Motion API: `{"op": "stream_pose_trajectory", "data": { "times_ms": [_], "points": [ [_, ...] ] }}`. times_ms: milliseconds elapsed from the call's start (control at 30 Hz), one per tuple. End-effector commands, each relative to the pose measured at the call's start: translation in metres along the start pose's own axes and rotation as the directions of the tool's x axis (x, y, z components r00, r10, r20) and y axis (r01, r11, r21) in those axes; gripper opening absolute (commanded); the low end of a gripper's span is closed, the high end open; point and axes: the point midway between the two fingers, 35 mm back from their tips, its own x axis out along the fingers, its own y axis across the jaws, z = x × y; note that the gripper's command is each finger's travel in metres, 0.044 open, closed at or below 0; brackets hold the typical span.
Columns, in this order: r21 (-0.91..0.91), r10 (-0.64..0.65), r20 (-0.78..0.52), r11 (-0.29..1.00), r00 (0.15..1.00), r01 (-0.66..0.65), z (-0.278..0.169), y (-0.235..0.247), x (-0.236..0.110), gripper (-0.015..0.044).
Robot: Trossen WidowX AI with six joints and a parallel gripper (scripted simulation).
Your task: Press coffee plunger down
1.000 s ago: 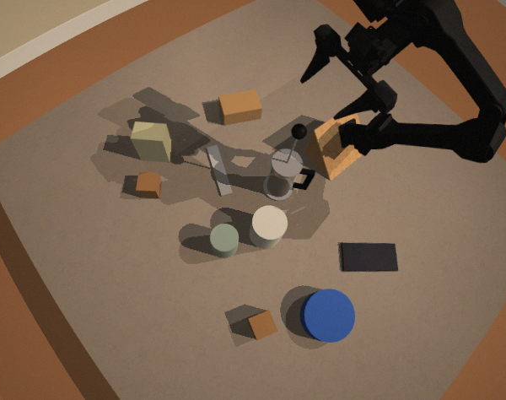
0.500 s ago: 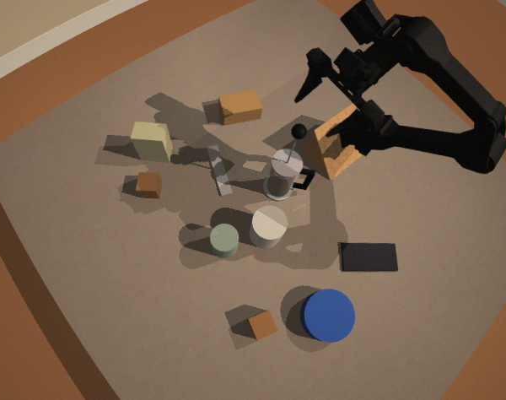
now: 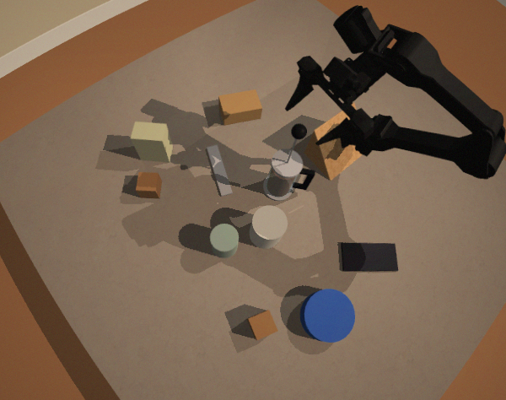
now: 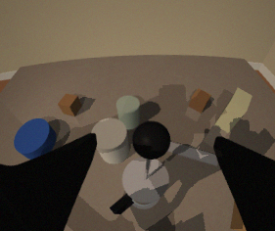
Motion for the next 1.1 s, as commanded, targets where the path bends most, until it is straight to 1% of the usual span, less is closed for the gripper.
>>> {"op": "stream_pose_trajectory", "data": {
  "times_ms": [0, 200, 600, 633, 1067],
  "points": [
    [0.002, 0.006, 0.005, 1.0, 1.0, -0.006, -0.0002, 0.0017, 0.0069, 0.044],
    [0.002, 0.011, 0.007, 1.0, 1.0, -0.011, 0.0001, 0.0031, 0.0137, 0.044],
    [0.002, 0.011, 0.007, 1.0, 1.0, -0.011, 0.0001, 0.0031, 0.0137, 0.0125],
    [0.002, 0.011, 0.007, 1.0, 1.0, -0.011, 0.0001, 0.0031, 0.0137, 0.0118],
    [0.001, 0.01, 0.006, 1.0, 1.0, -0.01, -0.003, 0.0028, 0.0162, 0.0118]
  ]
}}
